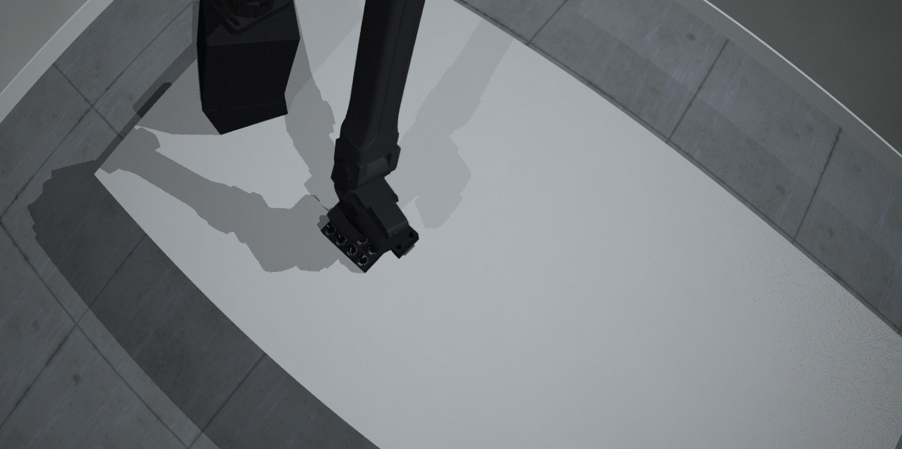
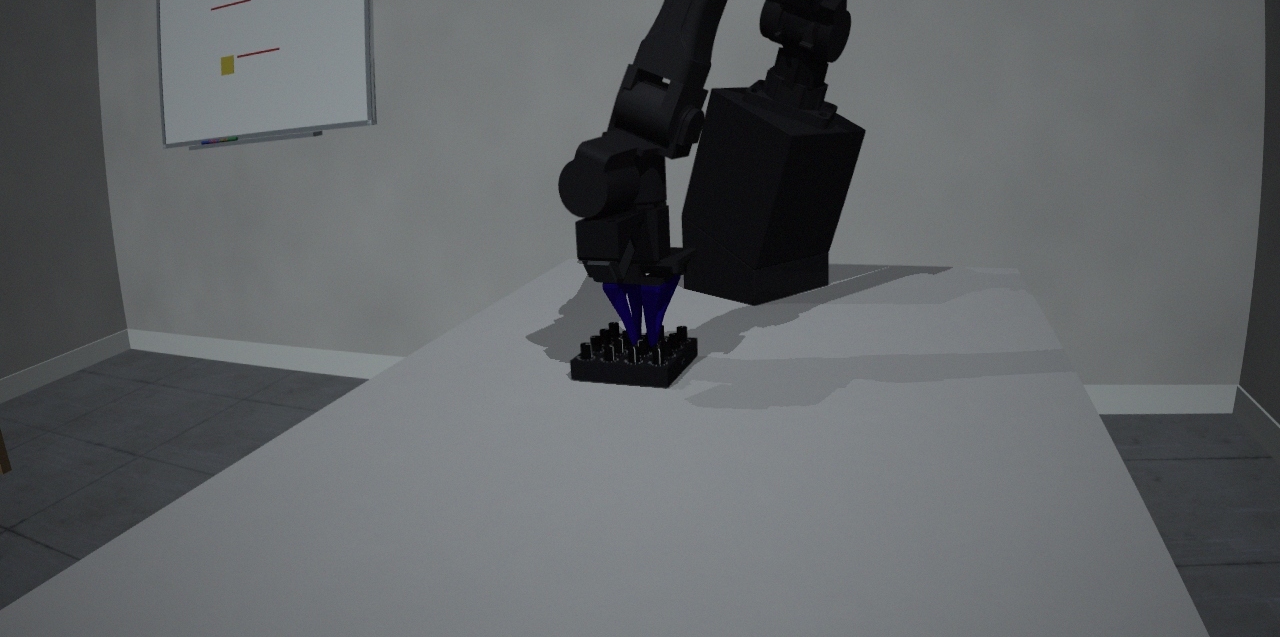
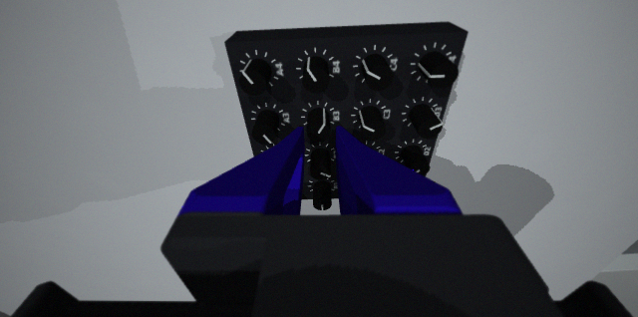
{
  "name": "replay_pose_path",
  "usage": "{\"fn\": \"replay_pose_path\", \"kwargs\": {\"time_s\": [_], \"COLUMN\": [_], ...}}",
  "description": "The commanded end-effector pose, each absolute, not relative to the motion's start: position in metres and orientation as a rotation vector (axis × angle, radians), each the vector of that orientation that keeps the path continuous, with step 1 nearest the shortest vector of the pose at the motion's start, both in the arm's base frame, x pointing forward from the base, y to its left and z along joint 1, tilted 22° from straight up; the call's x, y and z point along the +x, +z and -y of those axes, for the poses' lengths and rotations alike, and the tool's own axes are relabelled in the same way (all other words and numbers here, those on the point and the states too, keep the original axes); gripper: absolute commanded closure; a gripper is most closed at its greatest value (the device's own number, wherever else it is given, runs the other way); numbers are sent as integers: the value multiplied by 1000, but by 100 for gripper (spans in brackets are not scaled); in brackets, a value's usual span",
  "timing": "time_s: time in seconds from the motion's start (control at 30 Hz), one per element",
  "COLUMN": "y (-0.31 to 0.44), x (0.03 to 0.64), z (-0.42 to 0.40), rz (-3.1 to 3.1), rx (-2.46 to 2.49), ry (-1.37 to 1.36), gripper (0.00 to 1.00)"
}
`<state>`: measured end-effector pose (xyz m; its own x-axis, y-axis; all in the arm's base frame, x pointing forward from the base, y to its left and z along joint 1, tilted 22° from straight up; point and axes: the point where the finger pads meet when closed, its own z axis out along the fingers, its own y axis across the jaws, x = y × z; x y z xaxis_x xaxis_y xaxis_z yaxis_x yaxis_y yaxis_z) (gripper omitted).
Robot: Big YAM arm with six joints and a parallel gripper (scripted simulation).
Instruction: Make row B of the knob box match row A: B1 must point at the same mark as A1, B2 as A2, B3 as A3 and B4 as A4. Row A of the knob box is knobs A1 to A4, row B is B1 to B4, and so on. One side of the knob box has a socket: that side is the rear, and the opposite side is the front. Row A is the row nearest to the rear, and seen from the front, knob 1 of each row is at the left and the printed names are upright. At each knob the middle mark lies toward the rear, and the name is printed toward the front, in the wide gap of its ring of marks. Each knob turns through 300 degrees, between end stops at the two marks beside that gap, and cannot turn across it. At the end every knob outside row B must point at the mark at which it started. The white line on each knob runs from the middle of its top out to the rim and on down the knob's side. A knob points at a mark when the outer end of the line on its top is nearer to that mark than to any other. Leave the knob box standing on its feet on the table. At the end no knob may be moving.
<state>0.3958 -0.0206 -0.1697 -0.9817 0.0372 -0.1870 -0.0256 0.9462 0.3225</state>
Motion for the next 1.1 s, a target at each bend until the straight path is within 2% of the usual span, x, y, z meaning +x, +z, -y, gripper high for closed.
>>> {"fn": "replay_pose_path", "kwargs": {"time_s": [0.0,0.53,0.57,1.07], "y": [-171,-171,-171,-171], "x": [406,406,406,406], "z": [20,20,20,21], "rz": [-2894,-2894,-2894,-2894], "rx": [6,6,6,8], "ry": [474,474,474,474], "gripper": [82,82,93,93]}}
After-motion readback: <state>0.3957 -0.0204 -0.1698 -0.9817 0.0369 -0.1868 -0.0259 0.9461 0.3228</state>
